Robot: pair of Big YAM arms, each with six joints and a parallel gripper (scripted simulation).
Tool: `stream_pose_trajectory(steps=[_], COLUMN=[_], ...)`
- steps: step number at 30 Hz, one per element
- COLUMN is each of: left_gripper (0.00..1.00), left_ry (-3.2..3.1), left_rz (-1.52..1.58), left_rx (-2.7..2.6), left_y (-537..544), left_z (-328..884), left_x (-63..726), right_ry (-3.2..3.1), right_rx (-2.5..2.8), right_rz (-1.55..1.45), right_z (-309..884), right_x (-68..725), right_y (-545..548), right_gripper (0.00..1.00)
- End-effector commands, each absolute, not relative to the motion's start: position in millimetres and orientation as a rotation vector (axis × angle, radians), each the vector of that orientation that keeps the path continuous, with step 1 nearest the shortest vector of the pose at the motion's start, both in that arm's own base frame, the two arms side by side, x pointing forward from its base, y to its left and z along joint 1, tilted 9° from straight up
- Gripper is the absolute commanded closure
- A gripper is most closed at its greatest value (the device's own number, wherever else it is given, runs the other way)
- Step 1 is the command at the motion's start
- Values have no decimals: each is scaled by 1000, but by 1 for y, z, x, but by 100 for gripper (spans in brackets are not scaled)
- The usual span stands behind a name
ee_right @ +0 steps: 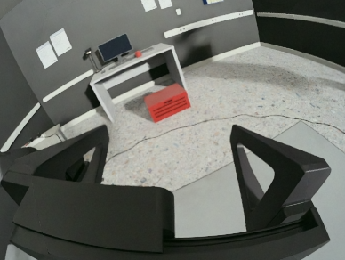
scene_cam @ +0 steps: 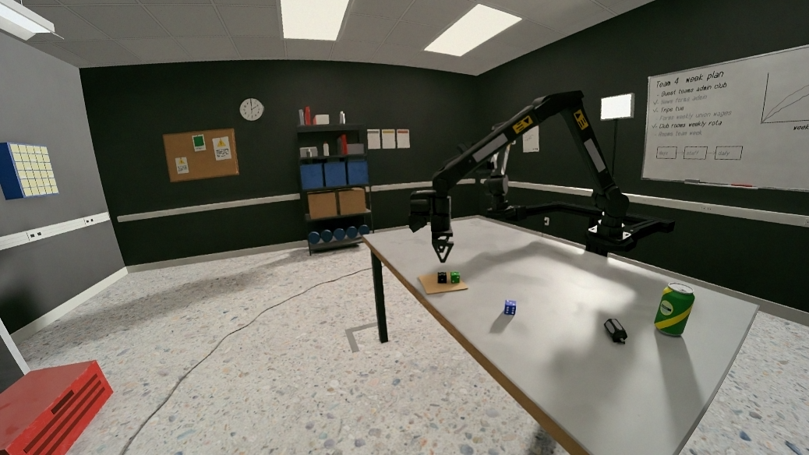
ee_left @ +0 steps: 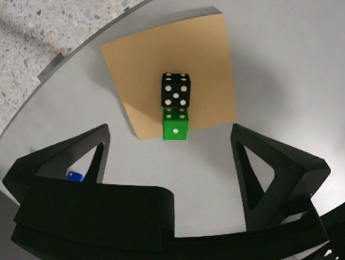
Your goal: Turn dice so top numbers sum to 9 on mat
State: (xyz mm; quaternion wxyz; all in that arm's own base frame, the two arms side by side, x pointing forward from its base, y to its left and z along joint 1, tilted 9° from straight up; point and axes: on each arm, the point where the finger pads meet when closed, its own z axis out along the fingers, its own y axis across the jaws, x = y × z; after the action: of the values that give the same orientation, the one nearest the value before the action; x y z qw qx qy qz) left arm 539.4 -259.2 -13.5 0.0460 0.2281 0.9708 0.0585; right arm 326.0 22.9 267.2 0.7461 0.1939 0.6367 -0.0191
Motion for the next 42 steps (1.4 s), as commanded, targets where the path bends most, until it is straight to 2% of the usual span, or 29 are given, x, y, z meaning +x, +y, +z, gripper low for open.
stream_pose_trajectory(steps=[1, 5, 10, 12, 18, 25, 26, 42], left_gripper=[0, 0, 0, 0, 0, 0, 55, 55], left_ry=[2933, 2934, 2908, 2908, 2858, 2821, 2815, 2842], left_rz=[163, 164, 167, 167, 194, 207, 207, 206], left_rx=[699, 708, 777, 777, 975, 1086, 1100, 1077], left_y=[-275, -273, -191, -191, -57, -12, -17, -7], left_z=[0, 0, 7, 7, 8, 5, 5, 3], left_x=[543, 541, 541, 541, 496, 462, 462, 465], right_ry=[1387, 1387, 1387, 1387, 1387, 1387, 1387, 1387], right_rx=[427, 427, 427, 427, 427, 427, 427, 427], right_rz=[-38, -38, -38, -38, -38, -38, -38, -38], right_z=[271, 271, 271, 271, 271, 271, 271, 271], right_x=[327, 327, 327, 327, 327, 327, 327, 327], right_y=[23, 23, 23, 23, 23, 23, 23, 23], right_gripper=[0, 0, 0, 0, 0, 0, 0, 0])
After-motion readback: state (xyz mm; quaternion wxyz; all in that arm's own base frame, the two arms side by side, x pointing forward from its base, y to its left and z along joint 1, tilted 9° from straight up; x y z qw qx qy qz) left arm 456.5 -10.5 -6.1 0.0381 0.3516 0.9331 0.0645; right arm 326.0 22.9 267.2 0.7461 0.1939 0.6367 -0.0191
